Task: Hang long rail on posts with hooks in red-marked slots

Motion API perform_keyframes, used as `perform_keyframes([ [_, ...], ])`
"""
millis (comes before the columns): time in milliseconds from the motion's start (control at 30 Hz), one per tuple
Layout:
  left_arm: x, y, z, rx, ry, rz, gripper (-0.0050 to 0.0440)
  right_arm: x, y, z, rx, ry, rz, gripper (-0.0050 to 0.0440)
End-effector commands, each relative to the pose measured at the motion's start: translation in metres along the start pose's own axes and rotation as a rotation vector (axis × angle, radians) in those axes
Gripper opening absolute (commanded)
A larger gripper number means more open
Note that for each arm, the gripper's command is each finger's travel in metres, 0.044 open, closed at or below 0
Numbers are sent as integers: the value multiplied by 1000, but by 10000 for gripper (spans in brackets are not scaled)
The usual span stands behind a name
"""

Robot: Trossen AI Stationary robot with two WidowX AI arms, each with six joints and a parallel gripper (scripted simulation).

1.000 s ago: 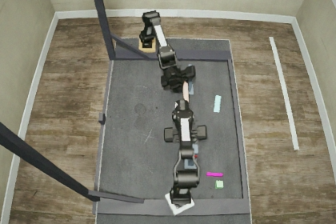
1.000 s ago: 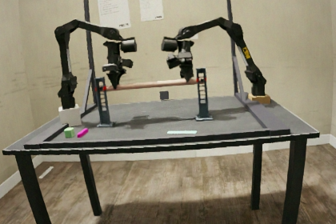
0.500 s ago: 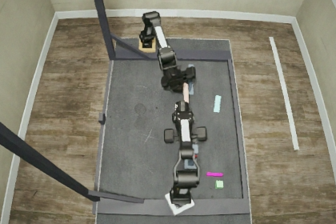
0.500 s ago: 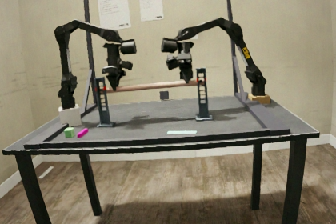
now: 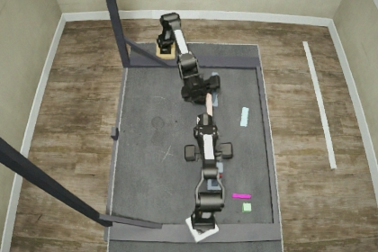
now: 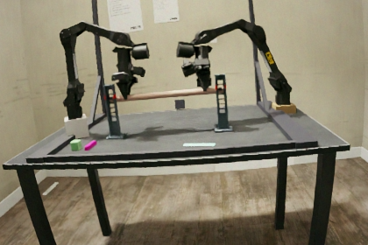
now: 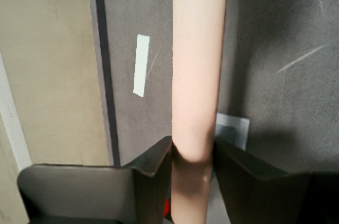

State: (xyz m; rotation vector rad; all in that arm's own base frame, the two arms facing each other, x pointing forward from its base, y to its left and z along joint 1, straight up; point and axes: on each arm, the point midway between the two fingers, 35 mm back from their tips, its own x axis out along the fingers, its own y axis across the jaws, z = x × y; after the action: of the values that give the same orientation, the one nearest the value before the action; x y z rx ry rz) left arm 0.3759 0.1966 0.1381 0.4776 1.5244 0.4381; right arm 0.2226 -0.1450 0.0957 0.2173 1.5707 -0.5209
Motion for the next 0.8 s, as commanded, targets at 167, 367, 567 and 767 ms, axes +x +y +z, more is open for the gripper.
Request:
perform_keyframes([
  [167,-6,6,1,-15,-21,13,312,-6,-2,2,5,-30,-2,312],
  [367,-6,6,1,-15,-21,13,336,-6,-2,2,5,-30,-2,317],
  [567,-21,8,3,-22,-29,19,336,-25,-2,4,10,-50,-3,317],
  [767,-31,9,3,-25,-35,19,320,-44,-2,4,10,-50,-3,300],
])
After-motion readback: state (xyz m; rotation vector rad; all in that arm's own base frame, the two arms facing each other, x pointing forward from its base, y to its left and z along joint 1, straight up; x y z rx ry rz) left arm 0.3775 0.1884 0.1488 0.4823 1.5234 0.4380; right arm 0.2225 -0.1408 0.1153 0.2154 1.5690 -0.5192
